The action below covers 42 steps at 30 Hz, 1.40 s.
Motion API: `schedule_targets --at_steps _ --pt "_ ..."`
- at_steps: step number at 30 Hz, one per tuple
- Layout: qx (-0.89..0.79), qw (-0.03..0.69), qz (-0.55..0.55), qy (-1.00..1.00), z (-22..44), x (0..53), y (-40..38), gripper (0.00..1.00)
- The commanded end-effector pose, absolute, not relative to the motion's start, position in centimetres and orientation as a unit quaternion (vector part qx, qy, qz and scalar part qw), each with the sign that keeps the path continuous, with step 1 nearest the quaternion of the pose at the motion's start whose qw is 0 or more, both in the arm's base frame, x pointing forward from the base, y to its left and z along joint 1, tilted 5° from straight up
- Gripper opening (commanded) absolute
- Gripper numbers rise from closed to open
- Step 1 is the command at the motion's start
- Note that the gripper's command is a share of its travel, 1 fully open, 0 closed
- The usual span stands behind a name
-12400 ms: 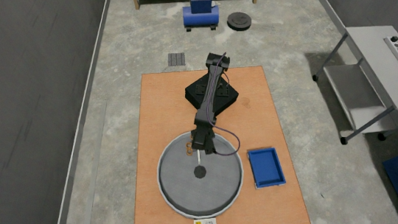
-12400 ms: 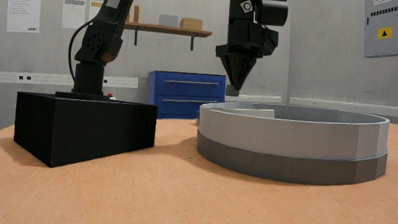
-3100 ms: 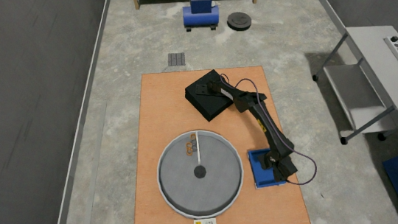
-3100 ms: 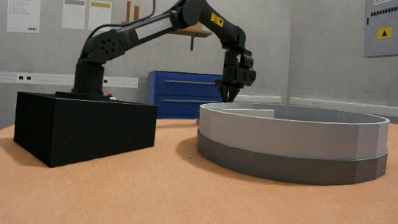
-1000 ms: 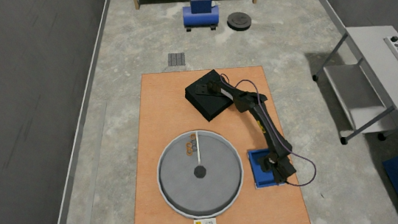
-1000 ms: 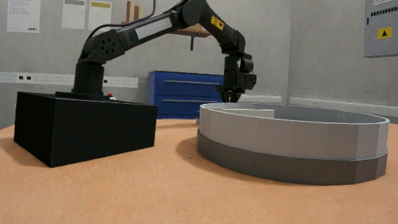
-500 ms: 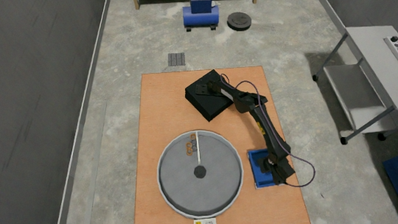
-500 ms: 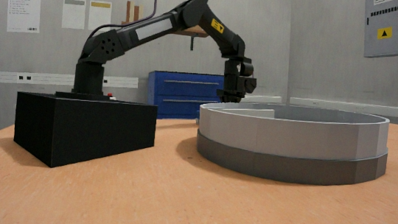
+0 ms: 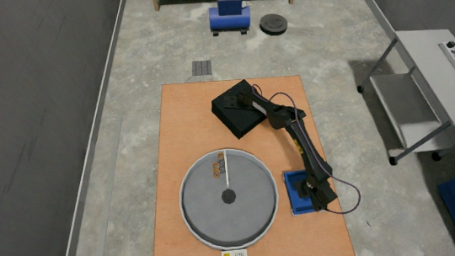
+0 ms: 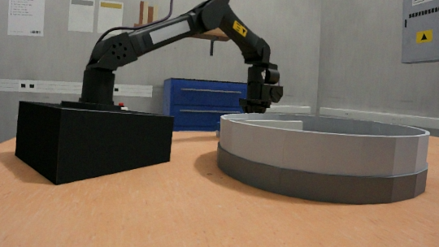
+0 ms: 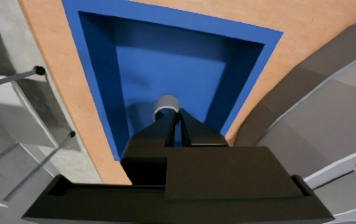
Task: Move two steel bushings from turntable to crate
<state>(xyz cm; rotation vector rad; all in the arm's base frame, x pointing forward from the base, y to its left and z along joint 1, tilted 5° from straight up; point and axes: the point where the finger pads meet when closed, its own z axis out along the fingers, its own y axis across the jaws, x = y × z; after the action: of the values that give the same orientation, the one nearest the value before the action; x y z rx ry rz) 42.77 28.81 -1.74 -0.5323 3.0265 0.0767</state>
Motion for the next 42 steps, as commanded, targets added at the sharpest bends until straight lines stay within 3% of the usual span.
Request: schedule_targets --at_steps 1,42 --pt "-0.175 0.037 0.020 0.984 -1.85 42.47 29.07 0.00" --pt "-0.176 0.055 0.027 0.983 -1.45 42.83 29.48 0.00"
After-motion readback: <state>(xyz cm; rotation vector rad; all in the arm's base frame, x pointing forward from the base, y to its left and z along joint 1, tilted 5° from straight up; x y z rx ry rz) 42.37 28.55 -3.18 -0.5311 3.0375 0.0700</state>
